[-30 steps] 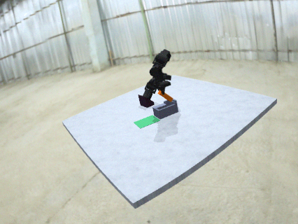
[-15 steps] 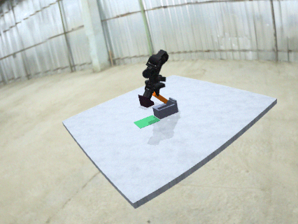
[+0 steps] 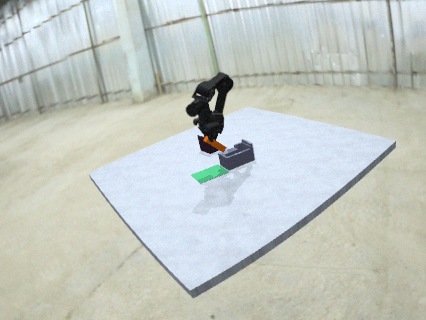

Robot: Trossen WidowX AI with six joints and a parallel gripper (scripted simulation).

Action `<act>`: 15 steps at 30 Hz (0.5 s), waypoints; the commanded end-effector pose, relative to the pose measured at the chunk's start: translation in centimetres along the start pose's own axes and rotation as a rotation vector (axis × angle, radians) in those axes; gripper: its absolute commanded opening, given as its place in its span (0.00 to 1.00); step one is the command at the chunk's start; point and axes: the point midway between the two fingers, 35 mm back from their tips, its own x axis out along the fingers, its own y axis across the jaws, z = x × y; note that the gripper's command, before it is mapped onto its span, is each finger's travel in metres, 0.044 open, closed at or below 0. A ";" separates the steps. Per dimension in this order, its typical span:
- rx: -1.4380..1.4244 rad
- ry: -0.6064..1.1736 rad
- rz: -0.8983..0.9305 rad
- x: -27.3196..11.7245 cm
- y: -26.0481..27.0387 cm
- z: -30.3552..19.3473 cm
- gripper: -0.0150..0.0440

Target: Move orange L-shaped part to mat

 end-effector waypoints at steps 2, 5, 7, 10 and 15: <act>-0.002 0.006 -0.001 -0.1 0.2 -2.7 0.25; -0.002 0.008 -0.001 -0.1 0.3 -4.2 0.25; -0.002 0.008 -0.001 -0.1 0.4 -5.1 0.25; -0.002 0.009 -0.001 -0.1 0.5 -5.7 0.25; -0.002 0.009 -0.001 0.0 0.5 -5.7 0.25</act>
